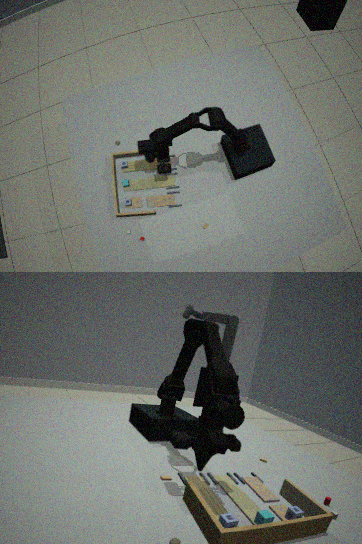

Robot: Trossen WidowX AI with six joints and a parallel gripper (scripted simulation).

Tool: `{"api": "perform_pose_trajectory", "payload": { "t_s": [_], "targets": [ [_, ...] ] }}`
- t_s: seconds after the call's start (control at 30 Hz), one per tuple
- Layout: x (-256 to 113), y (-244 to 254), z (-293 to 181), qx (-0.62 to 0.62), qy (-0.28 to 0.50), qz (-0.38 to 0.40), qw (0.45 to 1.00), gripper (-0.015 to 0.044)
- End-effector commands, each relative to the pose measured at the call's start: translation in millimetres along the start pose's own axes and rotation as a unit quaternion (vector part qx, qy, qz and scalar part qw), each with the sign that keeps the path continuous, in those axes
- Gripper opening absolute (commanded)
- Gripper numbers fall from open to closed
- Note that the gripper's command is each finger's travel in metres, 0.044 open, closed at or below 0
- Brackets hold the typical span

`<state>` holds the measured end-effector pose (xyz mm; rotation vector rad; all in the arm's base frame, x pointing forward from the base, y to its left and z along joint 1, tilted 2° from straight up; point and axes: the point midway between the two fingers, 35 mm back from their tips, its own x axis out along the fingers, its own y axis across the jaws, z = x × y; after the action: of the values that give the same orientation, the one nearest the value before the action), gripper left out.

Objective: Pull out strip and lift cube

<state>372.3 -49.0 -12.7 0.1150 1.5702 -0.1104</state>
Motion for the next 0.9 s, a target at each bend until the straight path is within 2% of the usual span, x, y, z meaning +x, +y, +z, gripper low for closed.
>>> {"api": "perform_pose_trajectory", "payload": {
  "t_s": [0.0,0.57,0.87],
  "targets": [
    [10,0,-2,-0.001,0.004,-0.003,1.000,0.0000],
    [37,2,-6,-0.001,0.004,-0.003,1.000,0.0000],
    [38,2,-6,-0.001,0.004,-0.003,1.000,0.0000]
  ]
}}
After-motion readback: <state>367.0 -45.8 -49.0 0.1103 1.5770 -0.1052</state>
